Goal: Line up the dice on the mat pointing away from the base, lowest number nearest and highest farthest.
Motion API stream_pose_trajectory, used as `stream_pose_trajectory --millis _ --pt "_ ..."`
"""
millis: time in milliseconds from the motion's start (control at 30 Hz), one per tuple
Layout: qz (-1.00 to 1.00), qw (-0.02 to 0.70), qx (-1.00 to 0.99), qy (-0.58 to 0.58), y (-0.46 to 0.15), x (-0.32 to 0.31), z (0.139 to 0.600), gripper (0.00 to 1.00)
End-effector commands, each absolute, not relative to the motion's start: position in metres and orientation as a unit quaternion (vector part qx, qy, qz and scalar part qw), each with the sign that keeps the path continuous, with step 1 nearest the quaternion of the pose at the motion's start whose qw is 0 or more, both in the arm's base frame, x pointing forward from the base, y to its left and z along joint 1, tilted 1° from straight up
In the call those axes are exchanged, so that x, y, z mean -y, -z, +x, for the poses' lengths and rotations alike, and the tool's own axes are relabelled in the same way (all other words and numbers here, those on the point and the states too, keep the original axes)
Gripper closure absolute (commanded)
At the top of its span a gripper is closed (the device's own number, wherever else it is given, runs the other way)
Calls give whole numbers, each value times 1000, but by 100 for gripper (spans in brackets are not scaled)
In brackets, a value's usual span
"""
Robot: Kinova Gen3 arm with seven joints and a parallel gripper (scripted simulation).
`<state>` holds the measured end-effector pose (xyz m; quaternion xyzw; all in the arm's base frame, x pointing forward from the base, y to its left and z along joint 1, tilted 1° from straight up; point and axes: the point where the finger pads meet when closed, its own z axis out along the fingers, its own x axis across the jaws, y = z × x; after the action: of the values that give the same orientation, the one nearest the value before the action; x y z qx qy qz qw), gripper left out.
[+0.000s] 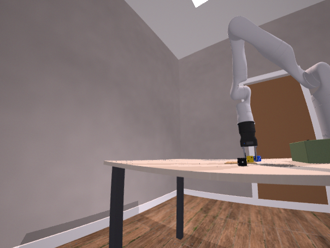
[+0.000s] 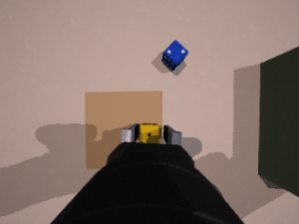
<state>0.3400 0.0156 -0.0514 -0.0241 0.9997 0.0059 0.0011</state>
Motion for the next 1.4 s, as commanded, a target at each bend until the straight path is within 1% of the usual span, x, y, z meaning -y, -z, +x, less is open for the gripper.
stream_pose_trajectory --millis 0,633,1000,1033,1367 --pt "-26 6 -1000 -8 42 -18 343 13" --pt "-26 6 -1000 -8 -22 -17 342 13" --pt "-26 6 -1000 -8 -30 -17 342 13" --pt "-26 6 -1000 -8 -30 -17 342 0" --pt "-26 6 -1000 -8 -30 -17 342 0"
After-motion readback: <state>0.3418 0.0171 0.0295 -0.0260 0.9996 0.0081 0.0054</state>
